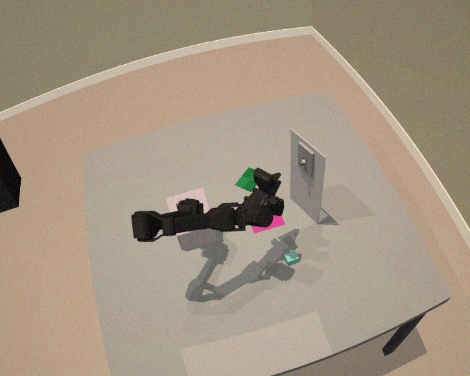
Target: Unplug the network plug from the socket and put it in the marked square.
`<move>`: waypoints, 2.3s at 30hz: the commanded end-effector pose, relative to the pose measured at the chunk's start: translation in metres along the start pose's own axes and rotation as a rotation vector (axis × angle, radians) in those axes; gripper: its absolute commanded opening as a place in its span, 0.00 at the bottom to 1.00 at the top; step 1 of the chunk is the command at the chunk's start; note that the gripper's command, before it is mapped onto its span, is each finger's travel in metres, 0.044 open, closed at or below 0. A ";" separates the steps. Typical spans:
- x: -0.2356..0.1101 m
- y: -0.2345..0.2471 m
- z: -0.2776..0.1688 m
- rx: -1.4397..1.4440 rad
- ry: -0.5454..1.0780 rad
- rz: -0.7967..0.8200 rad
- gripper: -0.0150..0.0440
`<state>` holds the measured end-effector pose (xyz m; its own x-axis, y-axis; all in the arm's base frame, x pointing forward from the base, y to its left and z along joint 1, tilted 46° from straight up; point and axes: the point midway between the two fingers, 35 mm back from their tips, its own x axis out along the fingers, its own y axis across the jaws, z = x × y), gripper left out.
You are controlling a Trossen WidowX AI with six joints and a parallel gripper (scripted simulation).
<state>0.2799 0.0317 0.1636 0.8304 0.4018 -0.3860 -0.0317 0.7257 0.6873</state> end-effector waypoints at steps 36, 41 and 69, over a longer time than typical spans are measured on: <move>0.068 -0.002 0.017 0.012 0.004 -0.004 0.52; 0.073 -0.002 0.018 0.012 0.004 -0.004 0.52; 0.105 -0.003 0.023 0.012 0.002 -0.002 0.52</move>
<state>0.3770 0.0583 0.1387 0.8303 0.4044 -0.3836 -0.0330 0.7226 0.6904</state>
